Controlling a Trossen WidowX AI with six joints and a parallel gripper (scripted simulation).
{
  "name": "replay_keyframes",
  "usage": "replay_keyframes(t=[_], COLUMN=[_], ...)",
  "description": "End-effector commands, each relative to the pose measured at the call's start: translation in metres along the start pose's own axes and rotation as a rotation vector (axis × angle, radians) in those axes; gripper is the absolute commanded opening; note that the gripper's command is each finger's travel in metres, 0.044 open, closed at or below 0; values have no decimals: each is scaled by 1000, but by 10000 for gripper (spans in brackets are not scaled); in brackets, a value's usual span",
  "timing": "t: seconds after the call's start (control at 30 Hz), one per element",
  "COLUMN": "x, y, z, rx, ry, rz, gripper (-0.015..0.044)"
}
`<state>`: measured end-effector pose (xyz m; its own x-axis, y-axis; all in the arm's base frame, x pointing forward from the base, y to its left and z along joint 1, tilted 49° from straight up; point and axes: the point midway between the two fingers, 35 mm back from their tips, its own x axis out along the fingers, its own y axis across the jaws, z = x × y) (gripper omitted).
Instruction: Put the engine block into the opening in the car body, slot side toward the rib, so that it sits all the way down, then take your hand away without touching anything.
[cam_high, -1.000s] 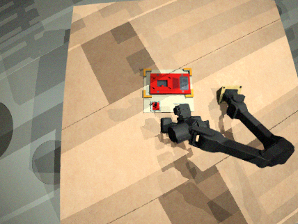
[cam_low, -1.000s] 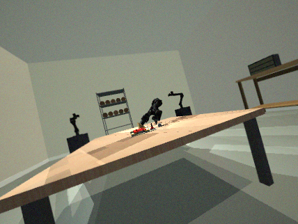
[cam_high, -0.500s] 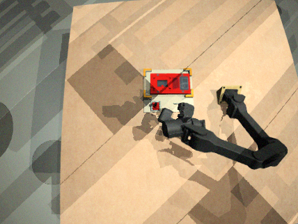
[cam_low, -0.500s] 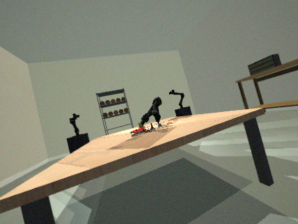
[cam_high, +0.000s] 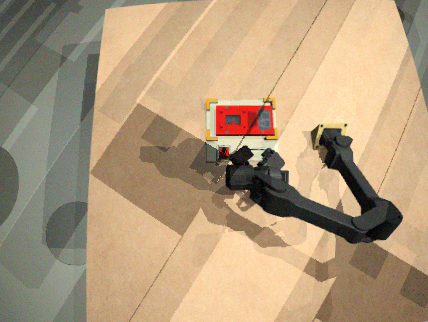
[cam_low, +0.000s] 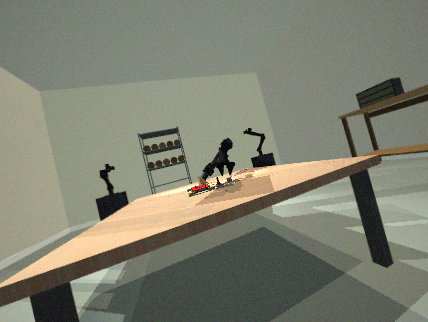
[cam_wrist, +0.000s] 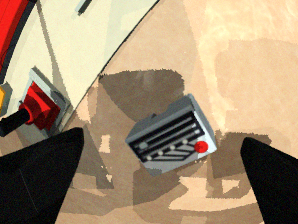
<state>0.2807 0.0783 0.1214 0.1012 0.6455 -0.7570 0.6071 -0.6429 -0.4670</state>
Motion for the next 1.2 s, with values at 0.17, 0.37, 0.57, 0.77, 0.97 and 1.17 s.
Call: replay_keyframes(t=[0.17,0.37,0.57,0.77,0.97,1.17], x=[-4,-7,-10,-13,-13,2], y=[1,3,4,6,8,6], z=[-4,-6,-9,-11,-14,-14], rx=[278,478,679,874,896,889], ry=[-23,-46,-74,-106,-110,-124], rz=[-61,-101,-139,-173,-177,-199], gripper=[440,440,440,440,440,440])
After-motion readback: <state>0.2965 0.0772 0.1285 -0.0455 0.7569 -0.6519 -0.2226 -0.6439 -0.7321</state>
